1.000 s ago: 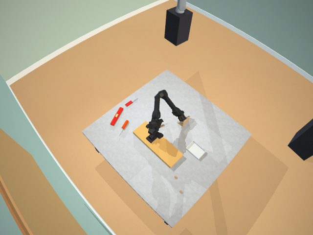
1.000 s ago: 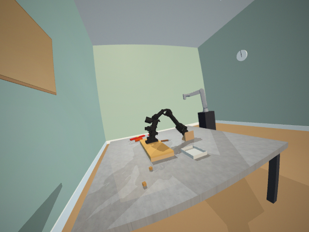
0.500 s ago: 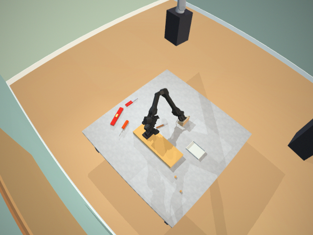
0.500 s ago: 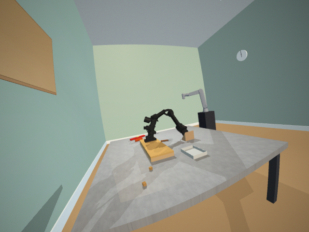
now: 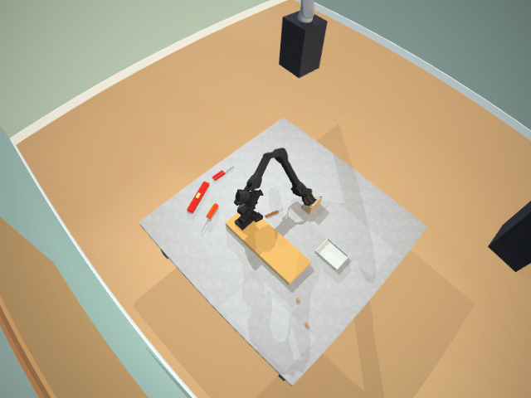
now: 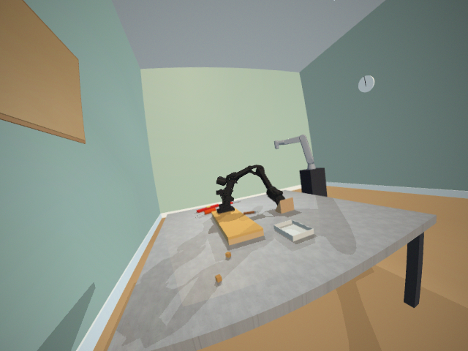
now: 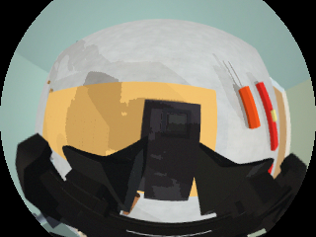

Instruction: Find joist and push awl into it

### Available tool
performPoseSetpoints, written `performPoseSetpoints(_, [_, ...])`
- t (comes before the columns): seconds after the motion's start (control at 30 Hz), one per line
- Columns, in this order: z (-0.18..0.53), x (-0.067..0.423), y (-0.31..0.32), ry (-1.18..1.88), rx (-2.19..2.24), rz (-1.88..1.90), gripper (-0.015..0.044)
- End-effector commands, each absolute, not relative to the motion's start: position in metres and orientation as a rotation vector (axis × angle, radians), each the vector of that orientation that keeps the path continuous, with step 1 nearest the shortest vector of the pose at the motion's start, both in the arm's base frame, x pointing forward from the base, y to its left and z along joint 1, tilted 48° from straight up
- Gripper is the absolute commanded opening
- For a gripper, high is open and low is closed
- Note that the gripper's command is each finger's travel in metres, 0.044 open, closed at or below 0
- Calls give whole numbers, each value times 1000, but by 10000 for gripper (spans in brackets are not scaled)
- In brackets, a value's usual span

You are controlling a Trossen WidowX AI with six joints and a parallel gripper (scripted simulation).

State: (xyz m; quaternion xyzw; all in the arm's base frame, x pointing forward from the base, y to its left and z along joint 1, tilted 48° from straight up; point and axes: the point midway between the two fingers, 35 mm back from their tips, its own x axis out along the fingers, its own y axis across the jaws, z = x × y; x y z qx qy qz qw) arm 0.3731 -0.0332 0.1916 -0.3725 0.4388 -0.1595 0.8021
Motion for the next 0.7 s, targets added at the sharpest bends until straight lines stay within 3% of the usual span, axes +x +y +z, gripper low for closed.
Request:
performPoseSetpoints(0.0, [201,372,-42,937,-797,-359,0])
performPoseSetpoints(0.67, [210,373,-24,943,-793,-347,0])
